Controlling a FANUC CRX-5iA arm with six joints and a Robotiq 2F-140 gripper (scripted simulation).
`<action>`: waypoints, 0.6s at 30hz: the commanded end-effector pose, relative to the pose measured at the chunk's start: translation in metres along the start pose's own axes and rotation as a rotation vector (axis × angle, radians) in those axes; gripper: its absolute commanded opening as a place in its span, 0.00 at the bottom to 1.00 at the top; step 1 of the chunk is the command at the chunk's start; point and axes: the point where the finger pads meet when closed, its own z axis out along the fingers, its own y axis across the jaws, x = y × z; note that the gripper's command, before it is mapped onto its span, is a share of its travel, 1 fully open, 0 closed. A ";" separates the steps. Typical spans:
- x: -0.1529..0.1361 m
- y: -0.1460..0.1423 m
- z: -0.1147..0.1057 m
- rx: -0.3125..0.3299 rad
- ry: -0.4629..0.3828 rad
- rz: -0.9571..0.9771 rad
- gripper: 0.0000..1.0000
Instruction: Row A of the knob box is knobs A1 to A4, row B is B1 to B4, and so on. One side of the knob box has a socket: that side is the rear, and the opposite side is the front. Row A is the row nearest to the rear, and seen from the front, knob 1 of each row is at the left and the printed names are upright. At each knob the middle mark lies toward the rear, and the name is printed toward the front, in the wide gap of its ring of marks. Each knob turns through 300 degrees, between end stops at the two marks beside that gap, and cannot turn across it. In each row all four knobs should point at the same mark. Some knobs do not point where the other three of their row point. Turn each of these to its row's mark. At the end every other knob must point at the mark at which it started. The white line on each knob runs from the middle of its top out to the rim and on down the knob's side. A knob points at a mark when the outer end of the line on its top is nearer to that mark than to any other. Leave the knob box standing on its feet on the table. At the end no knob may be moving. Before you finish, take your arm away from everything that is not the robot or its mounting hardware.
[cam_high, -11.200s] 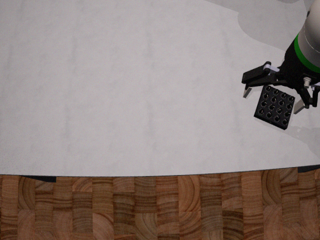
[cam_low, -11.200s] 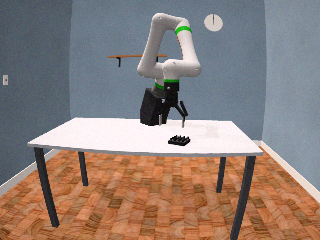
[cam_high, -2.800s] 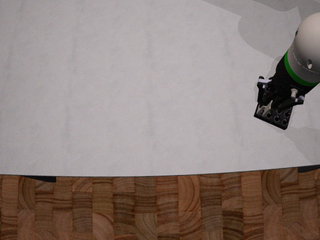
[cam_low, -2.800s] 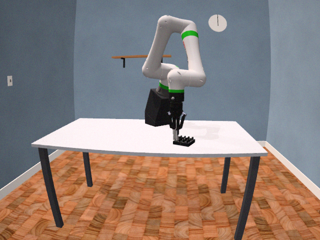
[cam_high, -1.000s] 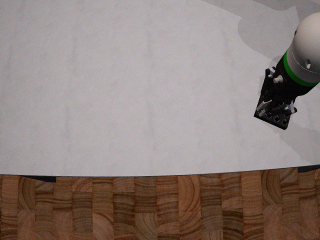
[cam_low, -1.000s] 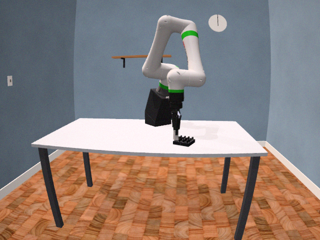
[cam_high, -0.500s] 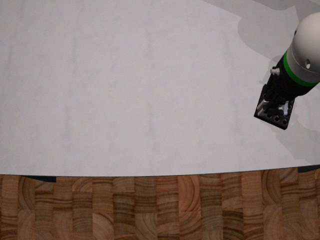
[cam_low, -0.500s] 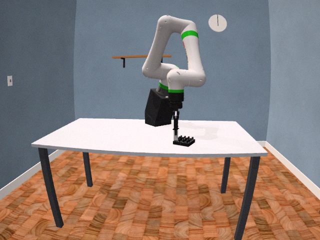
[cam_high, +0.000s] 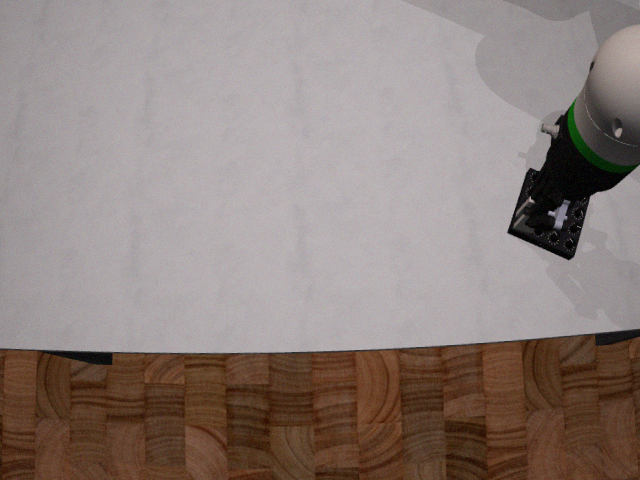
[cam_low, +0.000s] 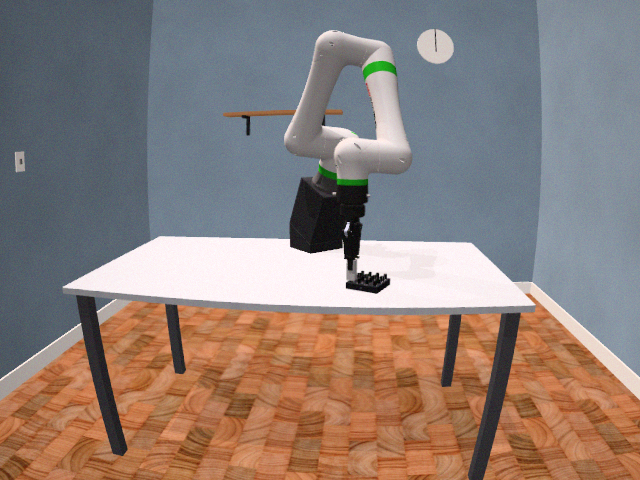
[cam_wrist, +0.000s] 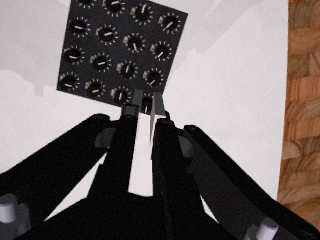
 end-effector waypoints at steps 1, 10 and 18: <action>0.000 0.000 0.000 -0.002 -0.003 0.022 0.05; 0.000 0.000 0.000 -0.002 -0.003 0.125 0.05; 0.000 0.000 0.000 -0.002 -0.003 0.162 0.05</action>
